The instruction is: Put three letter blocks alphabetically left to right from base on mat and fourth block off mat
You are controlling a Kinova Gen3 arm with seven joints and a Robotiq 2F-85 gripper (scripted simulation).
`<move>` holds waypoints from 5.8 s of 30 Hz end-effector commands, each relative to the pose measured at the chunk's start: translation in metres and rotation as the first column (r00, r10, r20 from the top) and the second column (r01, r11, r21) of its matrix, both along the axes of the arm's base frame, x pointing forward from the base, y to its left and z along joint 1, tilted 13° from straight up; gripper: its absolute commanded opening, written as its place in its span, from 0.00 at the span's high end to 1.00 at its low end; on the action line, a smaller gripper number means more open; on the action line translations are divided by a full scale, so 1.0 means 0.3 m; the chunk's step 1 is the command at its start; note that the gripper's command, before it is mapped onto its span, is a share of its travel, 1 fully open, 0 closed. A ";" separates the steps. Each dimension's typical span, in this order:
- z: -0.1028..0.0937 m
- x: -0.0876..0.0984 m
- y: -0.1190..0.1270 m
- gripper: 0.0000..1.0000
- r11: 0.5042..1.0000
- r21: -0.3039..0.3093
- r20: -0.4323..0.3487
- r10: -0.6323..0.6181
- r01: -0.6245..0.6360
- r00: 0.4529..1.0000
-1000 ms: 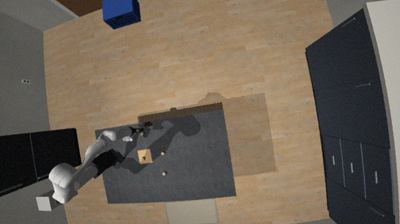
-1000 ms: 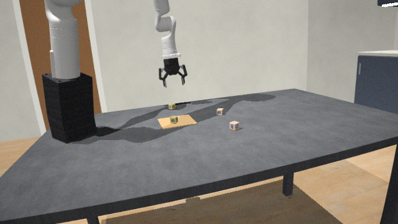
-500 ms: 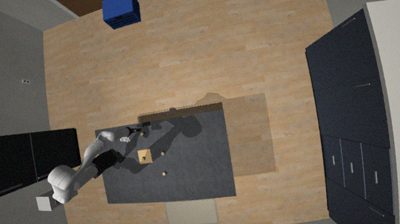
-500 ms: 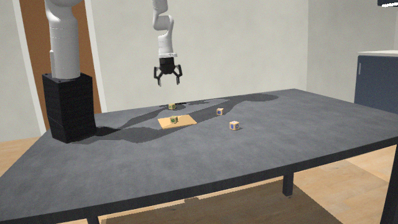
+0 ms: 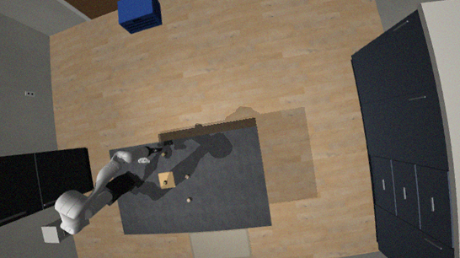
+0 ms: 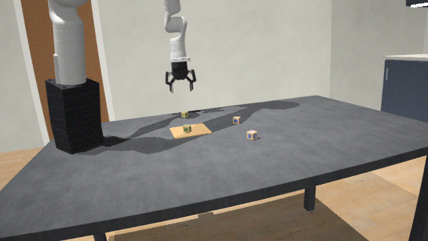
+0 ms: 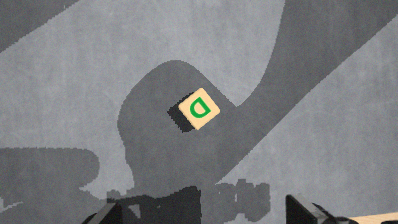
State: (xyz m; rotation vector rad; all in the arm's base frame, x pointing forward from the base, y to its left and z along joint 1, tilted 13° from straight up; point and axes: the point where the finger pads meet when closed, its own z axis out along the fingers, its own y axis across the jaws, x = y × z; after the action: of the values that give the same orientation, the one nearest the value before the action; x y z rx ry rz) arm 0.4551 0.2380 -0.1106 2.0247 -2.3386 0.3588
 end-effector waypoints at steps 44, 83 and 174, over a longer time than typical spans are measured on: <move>0.121 0.352 -0.389 0.00 1.000 0.007 -0.002 0.004 -0.004 1.000; 0.219 0.520 -0.749 0.00 1.000 0.002 0.002 0.000 0.000 1.000; 0.151 -0.189 -0.798 0.00 1.000 0.001 0.001 0.000 0.000 1.000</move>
State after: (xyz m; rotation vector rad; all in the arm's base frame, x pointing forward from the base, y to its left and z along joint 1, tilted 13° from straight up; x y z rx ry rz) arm 0.3979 -0.0016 -0.0658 2.0251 -2.3389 0.3577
